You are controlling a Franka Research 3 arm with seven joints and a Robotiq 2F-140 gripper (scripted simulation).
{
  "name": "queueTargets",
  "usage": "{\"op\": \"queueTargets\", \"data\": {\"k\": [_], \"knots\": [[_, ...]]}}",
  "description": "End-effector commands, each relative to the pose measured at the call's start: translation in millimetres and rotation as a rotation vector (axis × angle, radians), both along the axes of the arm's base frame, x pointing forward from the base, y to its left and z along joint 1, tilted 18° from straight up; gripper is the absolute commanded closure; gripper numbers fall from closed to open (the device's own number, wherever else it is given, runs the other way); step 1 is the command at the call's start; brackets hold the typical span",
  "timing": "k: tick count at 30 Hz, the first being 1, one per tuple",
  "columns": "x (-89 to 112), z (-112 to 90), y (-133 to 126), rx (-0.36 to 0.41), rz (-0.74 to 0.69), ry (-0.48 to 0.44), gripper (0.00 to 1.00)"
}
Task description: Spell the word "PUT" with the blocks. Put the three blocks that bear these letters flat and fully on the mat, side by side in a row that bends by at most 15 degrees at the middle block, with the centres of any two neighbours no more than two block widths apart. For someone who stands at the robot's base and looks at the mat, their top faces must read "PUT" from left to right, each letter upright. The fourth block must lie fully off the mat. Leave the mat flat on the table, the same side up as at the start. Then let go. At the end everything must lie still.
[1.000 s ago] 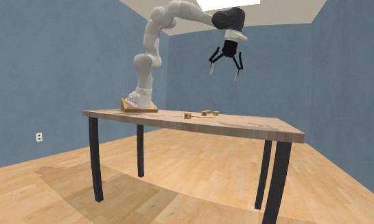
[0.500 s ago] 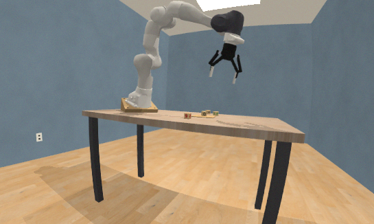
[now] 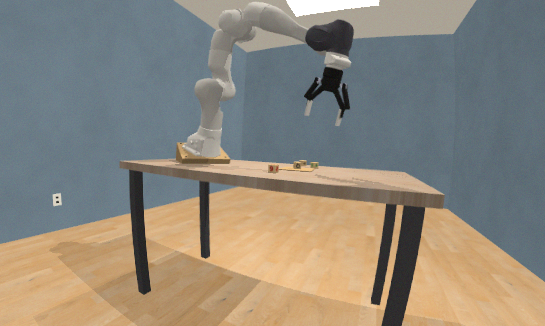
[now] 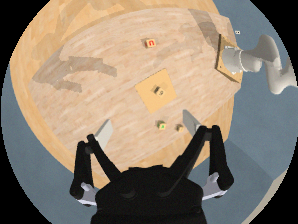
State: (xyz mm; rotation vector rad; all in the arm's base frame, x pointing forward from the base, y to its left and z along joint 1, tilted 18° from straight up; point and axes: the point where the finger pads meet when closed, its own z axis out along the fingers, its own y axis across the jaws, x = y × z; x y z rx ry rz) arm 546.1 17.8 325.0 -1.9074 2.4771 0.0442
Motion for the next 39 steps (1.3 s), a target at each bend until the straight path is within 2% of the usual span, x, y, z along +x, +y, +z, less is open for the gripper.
{"op": "queueTargets", "data": {"k": [1,39], "knots": [[2,-3,2,0.006,-0.139,-0.006,0.00],[-10,-46,8,0.018,-0.644,0.013,0.00]]}}
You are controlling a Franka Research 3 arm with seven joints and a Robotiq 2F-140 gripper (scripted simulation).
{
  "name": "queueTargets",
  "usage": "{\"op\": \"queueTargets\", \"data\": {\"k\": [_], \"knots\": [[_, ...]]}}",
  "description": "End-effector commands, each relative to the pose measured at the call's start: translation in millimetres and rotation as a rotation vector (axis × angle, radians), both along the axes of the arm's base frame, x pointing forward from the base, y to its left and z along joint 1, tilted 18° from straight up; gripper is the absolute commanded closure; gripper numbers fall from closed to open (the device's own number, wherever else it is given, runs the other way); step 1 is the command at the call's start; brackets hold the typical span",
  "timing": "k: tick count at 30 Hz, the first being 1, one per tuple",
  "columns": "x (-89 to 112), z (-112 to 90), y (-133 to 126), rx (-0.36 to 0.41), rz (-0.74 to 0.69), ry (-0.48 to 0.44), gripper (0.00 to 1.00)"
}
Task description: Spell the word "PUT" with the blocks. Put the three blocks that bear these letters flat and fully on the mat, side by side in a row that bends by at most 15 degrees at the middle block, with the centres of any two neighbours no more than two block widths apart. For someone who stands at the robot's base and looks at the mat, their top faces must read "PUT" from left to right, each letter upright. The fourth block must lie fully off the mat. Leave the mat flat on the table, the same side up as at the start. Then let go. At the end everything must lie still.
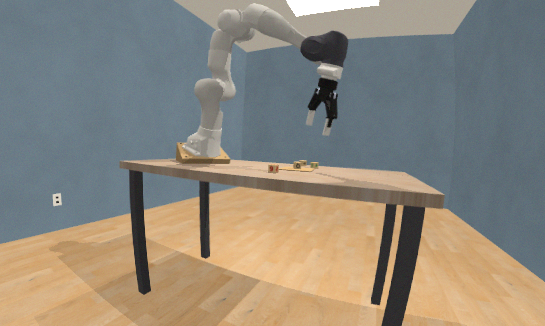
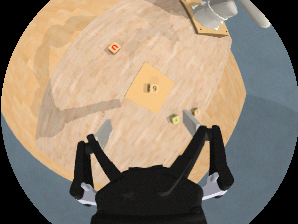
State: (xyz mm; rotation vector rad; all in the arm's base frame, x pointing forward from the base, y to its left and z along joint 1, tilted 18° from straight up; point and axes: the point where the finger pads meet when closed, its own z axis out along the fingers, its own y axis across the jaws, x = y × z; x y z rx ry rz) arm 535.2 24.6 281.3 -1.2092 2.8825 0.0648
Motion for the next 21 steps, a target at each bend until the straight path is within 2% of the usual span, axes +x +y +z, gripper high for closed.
{"op": "queueTargets", "data": {"k": [1,21], "knots": [[1,-3,2,0.006,-0.139,-0.004,0.00],[-7,-26,4,0.012,-0.407,0.008,0.00]]}}
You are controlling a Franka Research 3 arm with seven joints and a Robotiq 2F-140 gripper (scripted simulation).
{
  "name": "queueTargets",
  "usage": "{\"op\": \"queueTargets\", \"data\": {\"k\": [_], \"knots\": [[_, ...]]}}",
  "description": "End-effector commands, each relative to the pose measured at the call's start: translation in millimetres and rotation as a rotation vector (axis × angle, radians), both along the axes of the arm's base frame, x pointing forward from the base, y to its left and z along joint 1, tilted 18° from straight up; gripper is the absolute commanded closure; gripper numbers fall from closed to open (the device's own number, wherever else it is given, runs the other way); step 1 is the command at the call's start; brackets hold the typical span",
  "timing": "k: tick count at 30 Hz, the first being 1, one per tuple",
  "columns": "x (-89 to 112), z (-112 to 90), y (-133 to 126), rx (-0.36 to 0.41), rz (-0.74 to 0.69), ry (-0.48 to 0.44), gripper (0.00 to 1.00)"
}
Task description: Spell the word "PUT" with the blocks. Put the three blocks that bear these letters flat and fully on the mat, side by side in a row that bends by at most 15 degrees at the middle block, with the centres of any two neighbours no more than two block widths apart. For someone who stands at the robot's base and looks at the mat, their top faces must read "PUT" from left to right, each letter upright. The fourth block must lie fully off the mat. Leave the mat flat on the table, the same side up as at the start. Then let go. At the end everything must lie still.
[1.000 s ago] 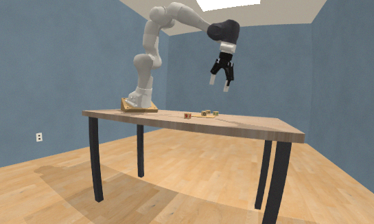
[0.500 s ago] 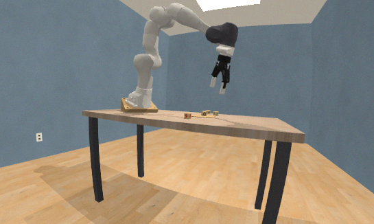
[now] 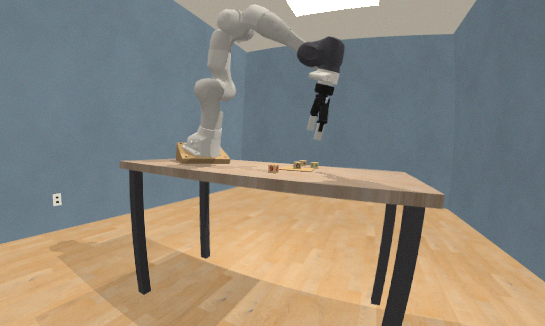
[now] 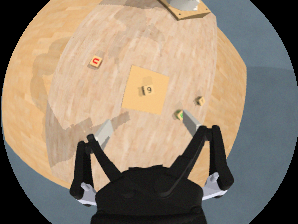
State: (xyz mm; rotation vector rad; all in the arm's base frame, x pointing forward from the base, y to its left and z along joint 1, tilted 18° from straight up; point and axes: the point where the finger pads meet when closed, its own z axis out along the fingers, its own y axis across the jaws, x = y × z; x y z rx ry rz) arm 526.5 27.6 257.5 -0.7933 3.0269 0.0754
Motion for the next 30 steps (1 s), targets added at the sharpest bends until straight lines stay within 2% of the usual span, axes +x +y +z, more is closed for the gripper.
{"op": "queueTargets", "data": {"k": [1,30], "knots": [[1,-3,1,0.006,-0.139,-0.003,0.00],[-13,-35,4,0.013,-0.526,0.016,0.00]]}}
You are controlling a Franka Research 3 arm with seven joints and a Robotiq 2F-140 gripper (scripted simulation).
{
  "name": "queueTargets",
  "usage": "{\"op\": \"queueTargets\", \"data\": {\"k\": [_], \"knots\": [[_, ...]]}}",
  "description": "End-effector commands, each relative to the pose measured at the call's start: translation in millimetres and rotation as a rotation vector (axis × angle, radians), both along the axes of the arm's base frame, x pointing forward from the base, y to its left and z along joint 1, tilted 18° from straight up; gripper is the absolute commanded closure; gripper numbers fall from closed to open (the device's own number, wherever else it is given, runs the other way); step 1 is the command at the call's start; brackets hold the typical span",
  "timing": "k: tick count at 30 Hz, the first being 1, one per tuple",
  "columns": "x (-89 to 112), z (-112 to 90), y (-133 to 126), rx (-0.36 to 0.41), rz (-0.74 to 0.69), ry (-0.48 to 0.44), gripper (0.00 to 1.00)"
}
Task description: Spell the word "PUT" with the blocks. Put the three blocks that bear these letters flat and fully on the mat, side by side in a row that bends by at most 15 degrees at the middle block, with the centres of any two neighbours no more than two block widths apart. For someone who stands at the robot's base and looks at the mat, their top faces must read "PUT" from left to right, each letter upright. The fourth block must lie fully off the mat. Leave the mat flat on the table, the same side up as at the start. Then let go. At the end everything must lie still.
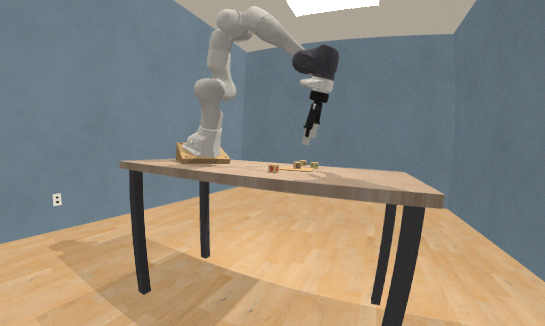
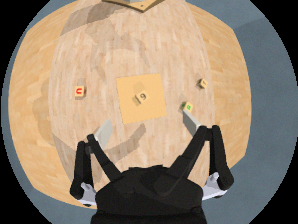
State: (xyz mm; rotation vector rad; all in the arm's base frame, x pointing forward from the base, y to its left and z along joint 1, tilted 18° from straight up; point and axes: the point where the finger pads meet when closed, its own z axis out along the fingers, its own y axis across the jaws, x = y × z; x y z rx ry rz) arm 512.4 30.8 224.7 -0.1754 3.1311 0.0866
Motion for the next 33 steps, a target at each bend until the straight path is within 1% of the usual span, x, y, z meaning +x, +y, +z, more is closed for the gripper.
{"op": "queueTargets", "data": {"k": [1,14,16,17,31,33], "knots": [[0,-3,1,0.005,-0.139,-0.002,0.00],[-7,-17,2,0.008,-0.316,0.007,0.00],[-7,-17,2,0.008,-0.316,0.007,0.00],[-9,-20,2,0.009,-0.353,0.009,0.00],[-18,-35,3,0.011,-0.545,0.020,0.00],[-18,-35,3,0.011,-0.545,0.020,0.00]]}}
